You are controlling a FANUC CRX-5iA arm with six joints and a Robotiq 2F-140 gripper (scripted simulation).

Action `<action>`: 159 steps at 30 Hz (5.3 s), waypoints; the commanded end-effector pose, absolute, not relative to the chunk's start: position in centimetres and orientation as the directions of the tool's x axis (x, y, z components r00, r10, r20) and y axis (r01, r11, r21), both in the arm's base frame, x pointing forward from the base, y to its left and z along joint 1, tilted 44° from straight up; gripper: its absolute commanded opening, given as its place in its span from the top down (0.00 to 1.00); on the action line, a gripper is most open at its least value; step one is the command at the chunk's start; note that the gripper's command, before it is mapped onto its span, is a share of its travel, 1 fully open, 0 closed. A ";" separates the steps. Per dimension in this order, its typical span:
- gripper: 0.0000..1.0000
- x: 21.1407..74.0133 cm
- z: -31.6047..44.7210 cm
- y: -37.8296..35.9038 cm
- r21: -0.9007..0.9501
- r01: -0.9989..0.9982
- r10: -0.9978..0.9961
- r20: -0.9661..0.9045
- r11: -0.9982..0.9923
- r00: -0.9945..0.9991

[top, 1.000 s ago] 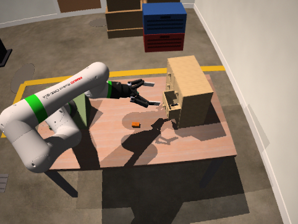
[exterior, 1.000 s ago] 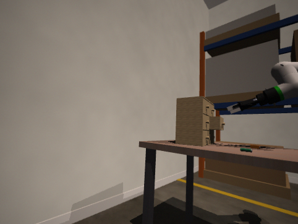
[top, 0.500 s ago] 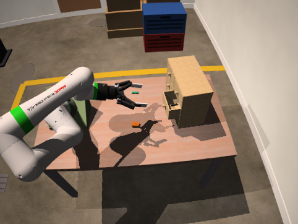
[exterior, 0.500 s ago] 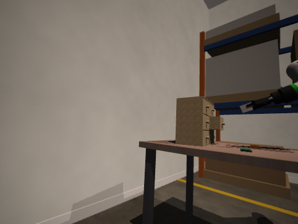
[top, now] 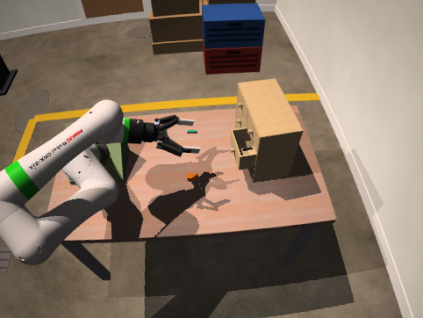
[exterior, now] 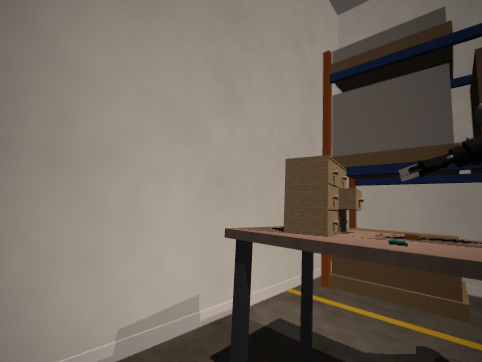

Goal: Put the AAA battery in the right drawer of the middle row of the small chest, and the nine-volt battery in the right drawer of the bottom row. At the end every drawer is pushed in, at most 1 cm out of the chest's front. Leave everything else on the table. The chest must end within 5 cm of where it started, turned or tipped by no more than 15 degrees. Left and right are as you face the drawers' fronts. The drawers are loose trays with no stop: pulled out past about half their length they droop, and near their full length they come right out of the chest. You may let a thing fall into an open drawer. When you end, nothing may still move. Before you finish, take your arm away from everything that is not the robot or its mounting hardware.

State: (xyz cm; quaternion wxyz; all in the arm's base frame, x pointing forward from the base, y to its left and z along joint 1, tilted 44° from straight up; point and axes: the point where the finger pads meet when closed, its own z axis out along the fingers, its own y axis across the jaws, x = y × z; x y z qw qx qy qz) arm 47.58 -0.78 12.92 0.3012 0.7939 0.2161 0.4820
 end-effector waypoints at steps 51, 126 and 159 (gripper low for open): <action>0.00 47.9 15.8 2.0 0.686 0.053 -0.037 -0.116 -0.725 0.993; 0.00 47.3 10.2 -6.7 0.687 0.053 0.606 0.600 -0.725 0.522; 1.00 47.9 9.6 -7.2 0.686 0.053 0.633 0.635 -0.725 0.442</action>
